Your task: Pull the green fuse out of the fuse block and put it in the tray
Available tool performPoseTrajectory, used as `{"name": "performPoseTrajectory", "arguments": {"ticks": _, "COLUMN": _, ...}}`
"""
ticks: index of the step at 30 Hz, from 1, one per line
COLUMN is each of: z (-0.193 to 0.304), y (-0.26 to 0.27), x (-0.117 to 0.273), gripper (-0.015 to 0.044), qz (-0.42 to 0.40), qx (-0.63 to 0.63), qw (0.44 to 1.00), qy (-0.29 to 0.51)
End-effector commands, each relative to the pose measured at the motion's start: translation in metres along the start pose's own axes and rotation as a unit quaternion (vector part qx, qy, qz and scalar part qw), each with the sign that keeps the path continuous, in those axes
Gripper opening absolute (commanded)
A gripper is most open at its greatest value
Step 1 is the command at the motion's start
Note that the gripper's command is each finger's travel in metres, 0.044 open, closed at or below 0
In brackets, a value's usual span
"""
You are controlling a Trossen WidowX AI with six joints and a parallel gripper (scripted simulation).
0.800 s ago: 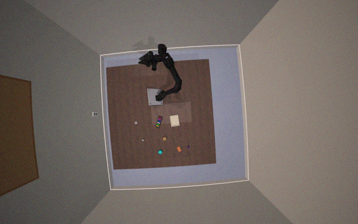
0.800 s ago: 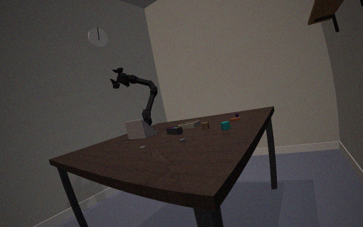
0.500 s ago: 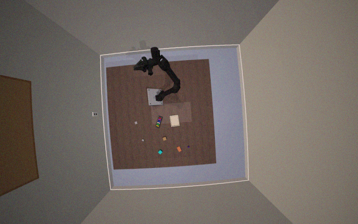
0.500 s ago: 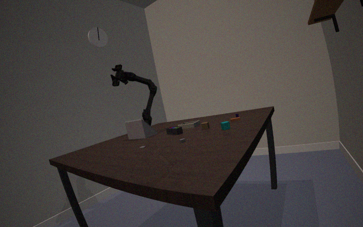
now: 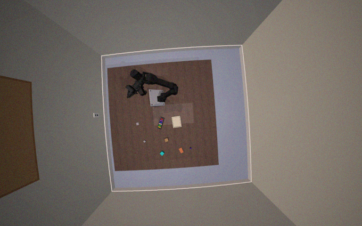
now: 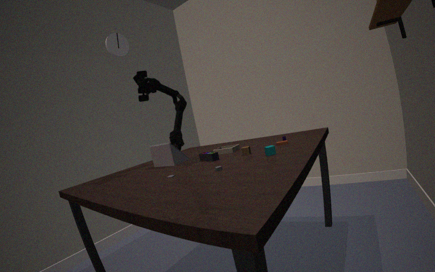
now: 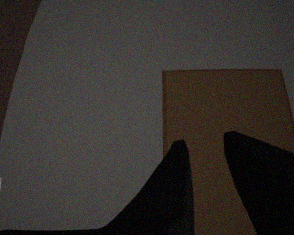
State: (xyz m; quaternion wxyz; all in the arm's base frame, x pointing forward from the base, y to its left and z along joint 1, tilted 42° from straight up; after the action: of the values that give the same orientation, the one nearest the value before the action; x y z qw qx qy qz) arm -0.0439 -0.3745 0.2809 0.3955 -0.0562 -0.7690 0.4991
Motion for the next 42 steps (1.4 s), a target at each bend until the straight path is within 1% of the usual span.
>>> {"name": "performPoseTrajectory", "arguments": {"ticks": 1, "z": -0.030, "y": 0.006, "x": -0.059, "gripper": 0.0073, "qz": -0.059, "qx": -0.019, "qw": 0.995, "qy": -0.074}}
{"name": "performPoseTrajectory", "arguments": {"ticks": 7, "z": -0.081, "y": 0.015, "x": -0.121, "gripper": 0.0073, "qz": -0.137, "qx": -0.025, "qw": 0.978, "qy": -0.153}}
{"name": "performPoseTrajectory", "arguments": {"ticks": 12, "z": -0.130, "y": 0.029, "x": -0.164, "gripper": 0.0073, "qz": -0.210, "qx": -0.020, "qw": 0.955, "qy": -0.210}}
{"name": "performPoseTrajectory", "arguments": {"ticks": 17, "z": -0.185, "y": 0.050, "x": -0.198, "gripper": 0.0073, "qz": -0.284, "qx": -0.003, "qw": 0.923, "qy": -0.260}}
{"name": "performPoseTrajectory", "arguments": {"ticks": 21, "z": -0.230, "y": 0.072, "x": -0.218, "gripper": 0.0073, "qz": -0.337, "qx": 0.020, "qw": 0.893, "qy": -0.297}}
{"name": "performPoseTrajectory", "arguments": {"ticks": 28, "z": -0.311, "y": 0.121, "x": -0.235, "gripper": 0.0073, "qz": -0.462, "qx": 0.058, "qw": 0.822, "qy": -0.329}}
{"name": "performPoseTrajectory", "arguments": {"ticks": 34, "z": -0.376, "y": 0.173, "x": -0.231, "gripper": 0.0073, "qz": -0.571, "qx": 0.108, "qw": 0.745, "qy": -0.328}}
{"name": "performPoseTrajectory", "arguments": {"ticks": 36, "z": -0.386, "y": 0.182, "x": -0.229, "gripper": 0.0073, "qz": -0.587, "qx": 0.117, "qw": 0.732, "qy": -0.326}}
{"name": "performPoseTrajectory", "arguments": {"ticks": 42, "z": -0.387, "y": 0.182, "x": -0.228, "gripper": 0.0073, "qz": -0.588, "qx": 0.117, "qw": 0.731, "qy": -0.326}}
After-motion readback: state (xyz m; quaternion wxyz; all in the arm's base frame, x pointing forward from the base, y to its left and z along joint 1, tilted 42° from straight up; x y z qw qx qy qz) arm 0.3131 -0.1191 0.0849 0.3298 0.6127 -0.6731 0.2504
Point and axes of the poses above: the point midway between the two fingers, 35 mm back from their tips, its own x axis back along the fingers, its own y axis across the jaws, z = x × y, the point moved 8 cm from there along x, back along the fingers, and after that the axes turned 13 degrees about x, right-handed, at the moved point
